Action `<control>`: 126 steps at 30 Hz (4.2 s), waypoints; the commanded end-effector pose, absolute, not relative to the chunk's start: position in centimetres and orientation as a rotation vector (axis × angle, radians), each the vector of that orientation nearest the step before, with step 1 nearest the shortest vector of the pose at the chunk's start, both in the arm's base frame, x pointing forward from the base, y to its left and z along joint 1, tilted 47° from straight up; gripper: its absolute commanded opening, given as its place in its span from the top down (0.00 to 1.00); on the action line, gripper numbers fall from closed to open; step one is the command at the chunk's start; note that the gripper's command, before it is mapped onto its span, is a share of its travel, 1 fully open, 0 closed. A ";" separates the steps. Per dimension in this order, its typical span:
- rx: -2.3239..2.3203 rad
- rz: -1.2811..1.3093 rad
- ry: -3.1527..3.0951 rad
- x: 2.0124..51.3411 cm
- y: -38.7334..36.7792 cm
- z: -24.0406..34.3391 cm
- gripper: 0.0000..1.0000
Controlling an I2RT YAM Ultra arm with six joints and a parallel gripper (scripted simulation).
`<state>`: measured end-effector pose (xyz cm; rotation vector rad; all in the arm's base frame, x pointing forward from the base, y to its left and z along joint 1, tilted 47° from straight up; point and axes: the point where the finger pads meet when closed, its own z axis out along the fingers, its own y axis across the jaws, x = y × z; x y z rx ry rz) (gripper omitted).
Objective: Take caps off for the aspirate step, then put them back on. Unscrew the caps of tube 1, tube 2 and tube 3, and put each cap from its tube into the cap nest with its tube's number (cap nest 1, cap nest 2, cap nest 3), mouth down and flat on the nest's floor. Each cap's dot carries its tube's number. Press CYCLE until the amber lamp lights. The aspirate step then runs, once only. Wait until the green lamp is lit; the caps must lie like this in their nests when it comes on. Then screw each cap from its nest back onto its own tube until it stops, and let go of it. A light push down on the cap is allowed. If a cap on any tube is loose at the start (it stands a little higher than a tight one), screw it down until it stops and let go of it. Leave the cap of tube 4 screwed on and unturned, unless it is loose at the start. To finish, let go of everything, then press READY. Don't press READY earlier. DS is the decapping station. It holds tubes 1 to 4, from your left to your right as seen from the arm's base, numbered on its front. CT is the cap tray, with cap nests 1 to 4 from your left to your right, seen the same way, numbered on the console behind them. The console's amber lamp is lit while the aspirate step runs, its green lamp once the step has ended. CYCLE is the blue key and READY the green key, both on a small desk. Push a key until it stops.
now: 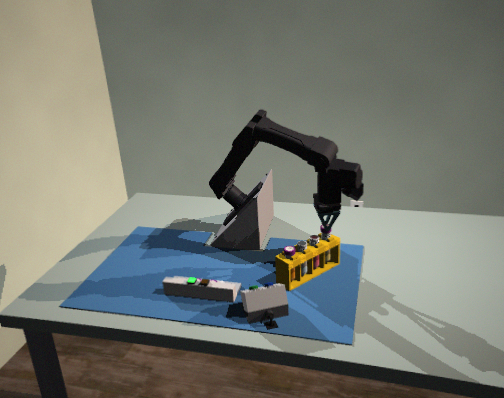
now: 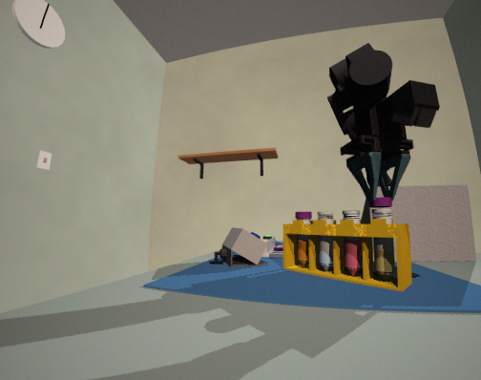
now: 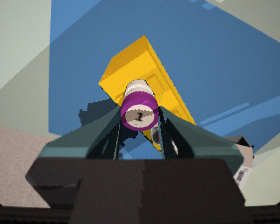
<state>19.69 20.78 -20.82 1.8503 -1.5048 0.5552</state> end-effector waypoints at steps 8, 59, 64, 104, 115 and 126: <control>1.866 0.556 -1.514 19.8 21.3 -20.7 1.00; 1.866 0.556 -1.514 19.8 21.3 -20.8 1.00; 1.866 0.556 -1.514 19.8 21.3 -20.8 1.00; 1.866 0.556 -1.514 19.8 20.6 -21.5 1.00; 1.866 0.556 -1.514 19.8 20.6 -21.5 1.00; 1.866 0.556 -1.514 19.8 20.5 -21.5 0.51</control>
